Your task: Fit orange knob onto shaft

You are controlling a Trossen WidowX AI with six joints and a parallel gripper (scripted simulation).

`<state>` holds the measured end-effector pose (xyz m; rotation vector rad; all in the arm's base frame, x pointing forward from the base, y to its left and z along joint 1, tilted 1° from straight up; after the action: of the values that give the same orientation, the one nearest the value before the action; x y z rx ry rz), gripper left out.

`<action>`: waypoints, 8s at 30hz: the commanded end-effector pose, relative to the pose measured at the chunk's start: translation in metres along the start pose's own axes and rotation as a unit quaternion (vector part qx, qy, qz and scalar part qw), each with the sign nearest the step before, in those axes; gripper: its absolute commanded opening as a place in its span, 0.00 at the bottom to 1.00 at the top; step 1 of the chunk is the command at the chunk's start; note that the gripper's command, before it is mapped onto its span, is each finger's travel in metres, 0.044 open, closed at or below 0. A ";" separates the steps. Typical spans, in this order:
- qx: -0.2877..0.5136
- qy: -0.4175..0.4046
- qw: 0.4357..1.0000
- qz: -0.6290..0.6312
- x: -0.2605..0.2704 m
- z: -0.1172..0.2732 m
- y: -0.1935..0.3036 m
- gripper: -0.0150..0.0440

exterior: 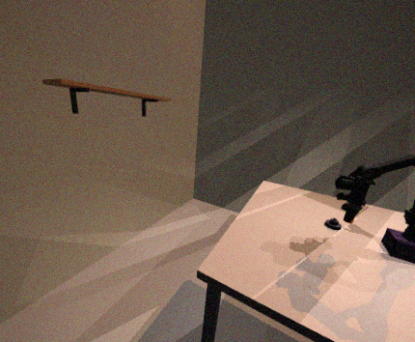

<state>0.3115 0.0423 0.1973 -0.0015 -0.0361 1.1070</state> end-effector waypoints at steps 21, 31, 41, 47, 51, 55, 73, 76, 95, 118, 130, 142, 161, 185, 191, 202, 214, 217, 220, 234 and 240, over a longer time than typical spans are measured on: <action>-0.004 0.004 1.000 0.000 -0.065 -0.021 -0.038 0.25; -0.003 0.006 1.000 0.002 -0.095 -0.029 -0.048 0.25; -0.002 0.007 1.000 0.005 -0.126 -0.038 -0.056 0.25; -0.001 0.008 1.000 0.006 -0.145 -0.043 -0.059 0.25; -0.001 0.009 1.000 0.007 -0.158 -0.046 -0.060 0.25; -0.001 0.009 1.000 0.007 -0.166 -0.048 -0.061 0.25; -0.001 0.009 1.000 0.003 -0.167 -0.070 -0.061 0.25; -0.001 0.009 1.000 0.003 -0.167 -0.071 -0.063 0.25; -0.001 0.009 1.000 0.003 -0.166 -0.069 -0.061 0.25; 0.000 0.009 0.994 0.107 -0.167 -0.070 -0.062 0.25; 0.000 0.009 0.994 0.107 -0.167 -0.074 -0.062 0.25; 0.001 0.009 0.991 0.134 -0.167 -0.069 -0.060 0.25; 0.001 0.009 0.978 0.210 -0.168 -0.071 -0.060 0.25; 0.001 0.009 0.978 0.210 -0.168 -0.074 -0.059 0.25; 0.001 0.009 0.978 0.210 -0.168 -0.075 -0.057 0.25; 0.002 0.009 0.972 0.237 -0.168 -0.069 -0.058 0.25; 0.002 0.009 0.950 0.312 -0.168 -0.070 -0.063 0.25; 0.002 0.009 0.950 0.312 -0.168 -0.069 -0.065 0.25; 0.002 0.009 0.950 0.312 -0.168 -0.073 -0.064 0.25; 0.002 0.009 0.950 0.312 -0.168 -0.074 -0.063 0.25; 0.002 0.009 0.950 0.312 -0.168 -0.069 -0.061 0.25</action>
<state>0.2948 -0.1344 0.1217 -0.0174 -0.0203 1.7353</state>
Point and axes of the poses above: the point midway between the two fingers, 35 mm back from their tips, its own z axis back along the fingers, its own x axis across the jaws, y = z × x, the point moved 10 cm from there along z, back along the fingers, and after that the axes turned 7 degrees about z, right-handed, at the moved point
